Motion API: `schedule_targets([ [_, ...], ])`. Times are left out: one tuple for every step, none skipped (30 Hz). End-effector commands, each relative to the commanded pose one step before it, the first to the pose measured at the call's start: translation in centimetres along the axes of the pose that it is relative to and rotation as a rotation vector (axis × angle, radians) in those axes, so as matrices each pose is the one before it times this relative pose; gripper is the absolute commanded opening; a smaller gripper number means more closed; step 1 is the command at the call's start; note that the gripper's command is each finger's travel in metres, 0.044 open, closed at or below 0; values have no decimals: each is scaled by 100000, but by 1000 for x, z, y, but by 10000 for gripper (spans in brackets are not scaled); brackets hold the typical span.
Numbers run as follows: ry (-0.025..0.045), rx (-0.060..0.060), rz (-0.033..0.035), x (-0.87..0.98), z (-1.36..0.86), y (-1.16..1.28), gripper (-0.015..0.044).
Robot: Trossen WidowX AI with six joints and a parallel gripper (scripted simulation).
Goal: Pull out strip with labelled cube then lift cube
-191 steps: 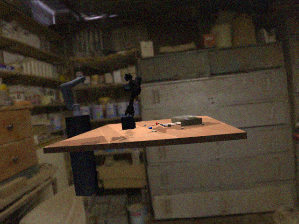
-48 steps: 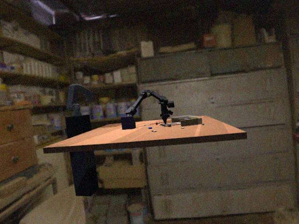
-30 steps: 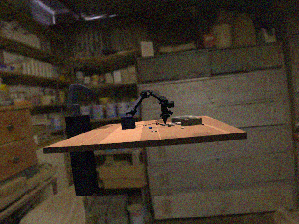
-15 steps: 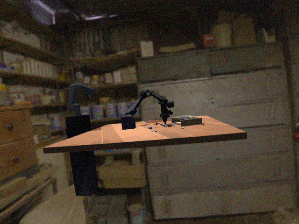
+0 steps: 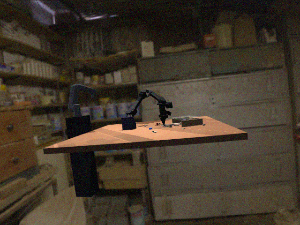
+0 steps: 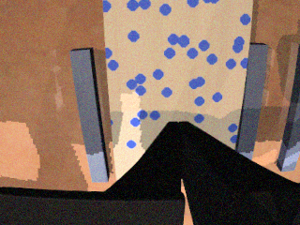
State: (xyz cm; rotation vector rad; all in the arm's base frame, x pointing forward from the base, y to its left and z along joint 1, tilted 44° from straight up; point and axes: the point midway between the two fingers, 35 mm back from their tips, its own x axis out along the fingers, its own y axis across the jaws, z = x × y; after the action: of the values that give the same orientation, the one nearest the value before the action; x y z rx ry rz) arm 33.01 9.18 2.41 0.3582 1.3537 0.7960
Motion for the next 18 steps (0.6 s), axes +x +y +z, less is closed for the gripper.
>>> schedule_targets([
  [1253, 496, 371, 304, -1099, -31, 0],
  [6, 6, 0, 7, -160, -7, 0],
  [6, 5, 0, 6, -157, -7, 0],
  [6, 5, 0, 7, -158, -6, 0],
  [6, 5, 0, 6, -155, -7, 0],
  [6, 5, 0, 7, -156, -6, 0],
  [6, 5, 0, 6, -154, -6, 0],
  [6, 5, 0, 7, -155, -6, 0],
  [6, 5, 0, 6, -152, -6, 0],
  [6, 5, 0, 7, -153, -6, 0],
  [6, 5, 0, 6, -150, -6, 0],
  [6, 5, 0, 6, -152, -6, 0],
  [6, 5, 0, 6, -149, -6, 0],
  [6, 5, 0, 6, -151, -6, 0],
  [6, 5, 0, 6, -148, -6, 0],
  [6, 5, 0, 6, -150, -6, 0],
  [6, 5, 0, 6, -147, -6, 0],
  [6, 5, 0, 6, -150, -6, 0],
])
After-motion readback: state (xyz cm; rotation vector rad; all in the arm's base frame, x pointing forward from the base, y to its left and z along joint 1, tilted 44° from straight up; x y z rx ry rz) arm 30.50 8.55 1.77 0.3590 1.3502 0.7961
